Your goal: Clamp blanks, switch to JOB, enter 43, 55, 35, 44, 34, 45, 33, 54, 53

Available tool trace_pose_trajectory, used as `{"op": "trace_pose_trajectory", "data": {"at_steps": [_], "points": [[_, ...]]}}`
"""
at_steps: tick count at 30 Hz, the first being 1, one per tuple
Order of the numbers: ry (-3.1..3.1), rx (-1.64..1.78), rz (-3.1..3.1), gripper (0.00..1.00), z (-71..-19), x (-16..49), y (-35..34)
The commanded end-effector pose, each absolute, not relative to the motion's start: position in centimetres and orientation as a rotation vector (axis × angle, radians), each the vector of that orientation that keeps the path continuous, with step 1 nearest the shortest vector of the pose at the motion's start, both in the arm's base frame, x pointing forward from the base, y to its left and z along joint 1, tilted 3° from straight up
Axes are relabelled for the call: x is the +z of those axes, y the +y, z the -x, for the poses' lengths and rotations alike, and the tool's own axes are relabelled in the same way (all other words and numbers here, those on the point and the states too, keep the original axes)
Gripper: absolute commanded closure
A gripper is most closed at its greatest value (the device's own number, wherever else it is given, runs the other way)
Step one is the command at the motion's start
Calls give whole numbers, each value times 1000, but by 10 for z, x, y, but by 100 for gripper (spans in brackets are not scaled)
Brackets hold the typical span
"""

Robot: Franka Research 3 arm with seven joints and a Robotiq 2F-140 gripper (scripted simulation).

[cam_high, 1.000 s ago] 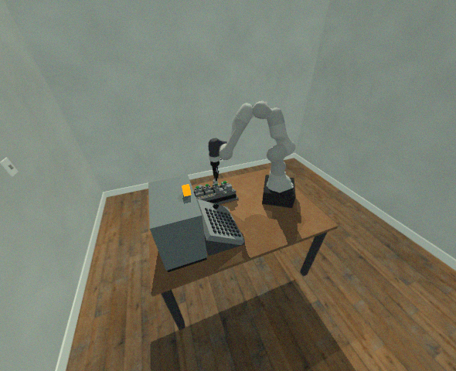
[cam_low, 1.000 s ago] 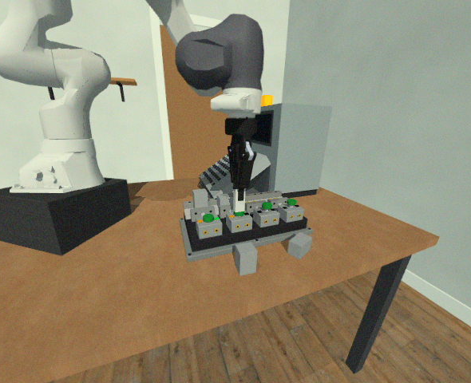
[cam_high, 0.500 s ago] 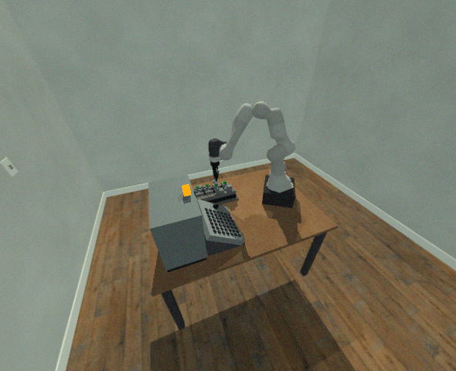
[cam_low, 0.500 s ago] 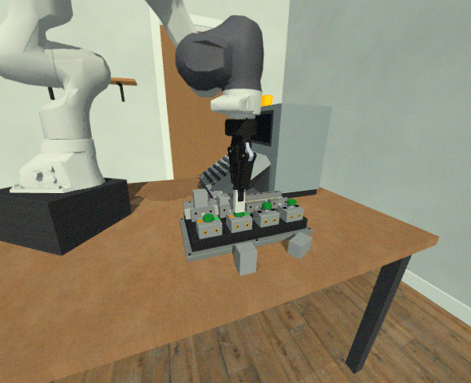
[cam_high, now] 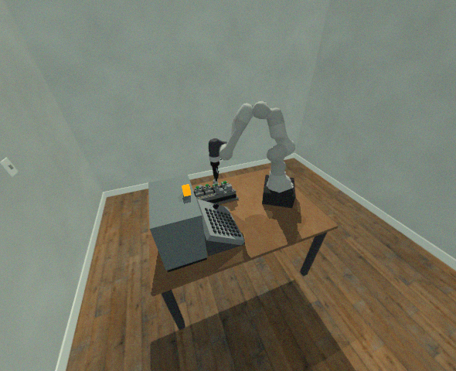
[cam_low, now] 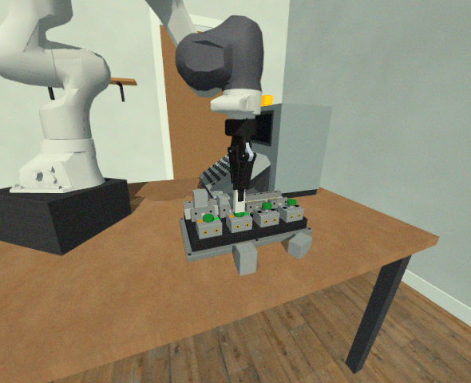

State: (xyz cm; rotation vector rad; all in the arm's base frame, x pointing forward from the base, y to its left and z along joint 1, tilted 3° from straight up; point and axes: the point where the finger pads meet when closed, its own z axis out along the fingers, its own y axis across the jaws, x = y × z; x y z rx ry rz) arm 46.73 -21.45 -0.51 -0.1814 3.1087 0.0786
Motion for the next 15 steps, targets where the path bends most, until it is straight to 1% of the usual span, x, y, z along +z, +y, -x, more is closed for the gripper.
{"op": "trace_pose_trajectory", "data": {"at_steps": [1,15], "points": [[3106,80,168,100,-468,-4,-215],[3106,80,168,100,-468,0,-215]]}}
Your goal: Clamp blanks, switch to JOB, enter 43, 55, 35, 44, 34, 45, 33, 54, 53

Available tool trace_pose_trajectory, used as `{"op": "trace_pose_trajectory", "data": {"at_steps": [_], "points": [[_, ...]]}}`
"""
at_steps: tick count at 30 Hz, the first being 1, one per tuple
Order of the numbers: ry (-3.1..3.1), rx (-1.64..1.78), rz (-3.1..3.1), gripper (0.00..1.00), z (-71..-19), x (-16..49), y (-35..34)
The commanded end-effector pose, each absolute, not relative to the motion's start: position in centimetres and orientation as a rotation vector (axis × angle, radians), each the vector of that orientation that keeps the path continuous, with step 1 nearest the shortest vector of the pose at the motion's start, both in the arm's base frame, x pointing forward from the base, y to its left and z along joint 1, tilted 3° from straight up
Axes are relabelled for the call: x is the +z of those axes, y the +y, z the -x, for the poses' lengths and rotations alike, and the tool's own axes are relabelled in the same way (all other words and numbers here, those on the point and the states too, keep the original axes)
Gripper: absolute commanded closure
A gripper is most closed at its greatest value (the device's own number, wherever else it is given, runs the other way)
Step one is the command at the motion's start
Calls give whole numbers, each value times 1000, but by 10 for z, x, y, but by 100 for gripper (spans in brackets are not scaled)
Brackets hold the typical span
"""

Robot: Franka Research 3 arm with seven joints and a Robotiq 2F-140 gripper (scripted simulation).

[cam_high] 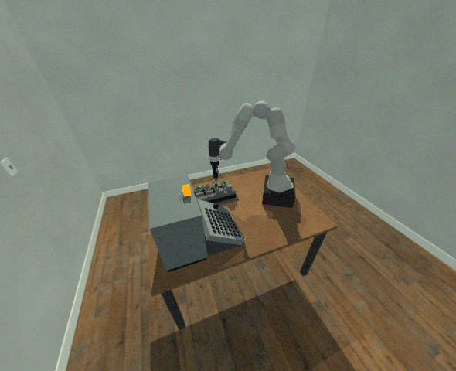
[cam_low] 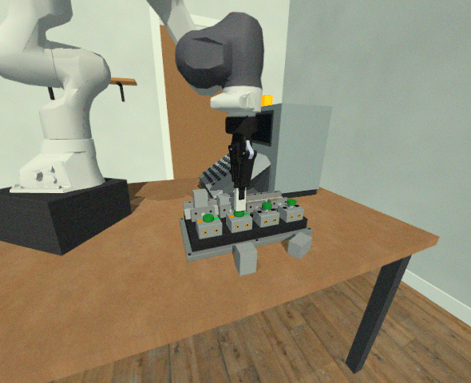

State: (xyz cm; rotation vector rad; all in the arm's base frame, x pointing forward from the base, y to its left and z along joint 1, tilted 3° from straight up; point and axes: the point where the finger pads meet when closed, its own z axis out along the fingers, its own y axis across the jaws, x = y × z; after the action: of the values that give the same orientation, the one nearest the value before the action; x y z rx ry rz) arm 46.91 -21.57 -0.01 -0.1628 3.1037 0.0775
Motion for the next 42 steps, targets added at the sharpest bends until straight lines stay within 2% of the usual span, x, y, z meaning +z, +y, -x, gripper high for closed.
{"op": "trace_pose_trajectory", "data": {"at_steps": [1,11,26,42], "points": [[3106,80,168,100,-468,1,-215],[3106,80,168,100,-468,13,-216],[3106,80,168,100,-466,80,-219],[3106,80,168,100,-465,117,-221]]}}
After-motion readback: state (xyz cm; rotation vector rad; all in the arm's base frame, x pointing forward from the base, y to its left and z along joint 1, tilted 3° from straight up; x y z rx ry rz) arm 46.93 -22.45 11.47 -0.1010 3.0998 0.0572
